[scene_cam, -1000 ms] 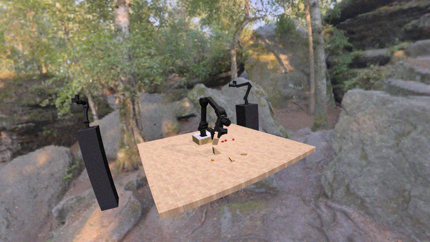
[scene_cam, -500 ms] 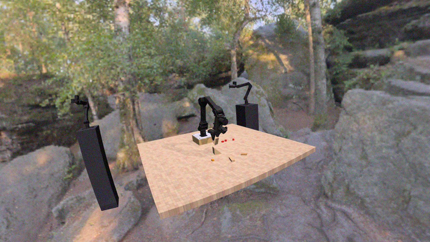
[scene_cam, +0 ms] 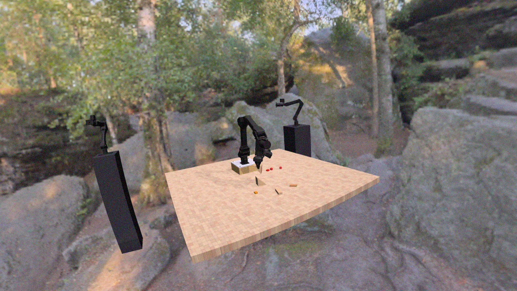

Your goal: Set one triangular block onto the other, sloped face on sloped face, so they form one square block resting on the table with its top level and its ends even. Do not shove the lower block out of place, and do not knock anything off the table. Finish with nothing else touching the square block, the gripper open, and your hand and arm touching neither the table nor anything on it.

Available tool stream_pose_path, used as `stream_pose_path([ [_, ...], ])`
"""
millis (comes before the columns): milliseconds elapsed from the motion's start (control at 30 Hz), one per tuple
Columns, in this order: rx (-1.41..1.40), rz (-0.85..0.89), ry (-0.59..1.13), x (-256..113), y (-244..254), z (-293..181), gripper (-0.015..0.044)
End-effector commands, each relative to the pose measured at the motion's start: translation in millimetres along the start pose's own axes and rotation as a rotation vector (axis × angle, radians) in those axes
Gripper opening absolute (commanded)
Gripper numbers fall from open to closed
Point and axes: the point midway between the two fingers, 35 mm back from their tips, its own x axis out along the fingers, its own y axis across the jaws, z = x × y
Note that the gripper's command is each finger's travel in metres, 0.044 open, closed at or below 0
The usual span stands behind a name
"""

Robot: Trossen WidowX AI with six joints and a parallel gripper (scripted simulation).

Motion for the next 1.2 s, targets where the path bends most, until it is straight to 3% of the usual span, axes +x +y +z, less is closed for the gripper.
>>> stream_pose_path([
  [0,-0.131,-0.002,-0.041,-3,-1,0,0.0],
  [333,-0.417,-0.019,-0.111,-7,-4,-1,0.0],
  [1167,-0.422,-0.023,-0.116,-46,-29,36,0.0],
])
